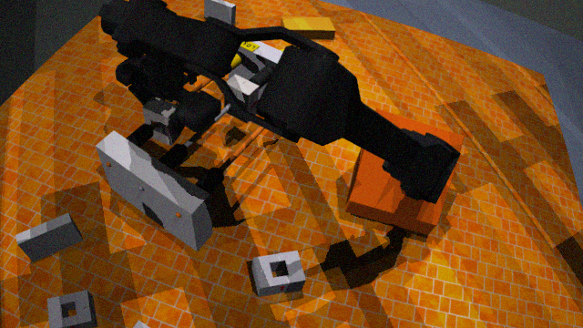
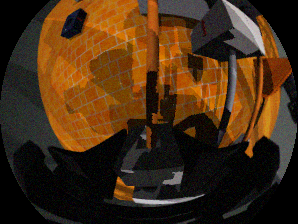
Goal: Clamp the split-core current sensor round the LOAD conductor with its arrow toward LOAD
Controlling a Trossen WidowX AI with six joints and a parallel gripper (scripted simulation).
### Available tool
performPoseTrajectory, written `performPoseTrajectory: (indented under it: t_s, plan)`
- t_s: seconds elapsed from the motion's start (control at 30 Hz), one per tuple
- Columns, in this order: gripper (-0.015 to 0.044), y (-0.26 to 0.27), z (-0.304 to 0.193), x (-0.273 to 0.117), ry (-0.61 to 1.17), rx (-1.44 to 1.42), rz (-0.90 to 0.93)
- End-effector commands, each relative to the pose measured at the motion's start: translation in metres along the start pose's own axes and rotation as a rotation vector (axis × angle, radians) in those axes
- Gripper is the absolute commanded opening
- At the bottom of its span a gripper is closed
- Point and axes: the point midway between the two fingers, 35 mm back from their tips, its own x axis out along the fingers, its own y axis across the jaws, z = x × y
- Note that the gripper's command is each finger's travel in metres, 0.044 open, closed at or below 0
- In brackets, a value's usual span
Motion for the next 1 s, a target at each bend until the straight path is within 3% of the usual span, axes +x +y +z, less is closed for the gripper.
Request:
performPoseTrajectory:
  t_s: [0.0, 0.37, 0.97]
  plan:
    - [0.0000, -0.0003, -0.0007, 0.0042, 0.003, -0.003, 0.000]
    - [0.0272, 0.0002, 0.0001, 0.0002, 0.000, -0.001, 0.001]
    - [0.0272, 0.0002, 0.0001, 0.0002, 0.000, -0.001, 0.001]
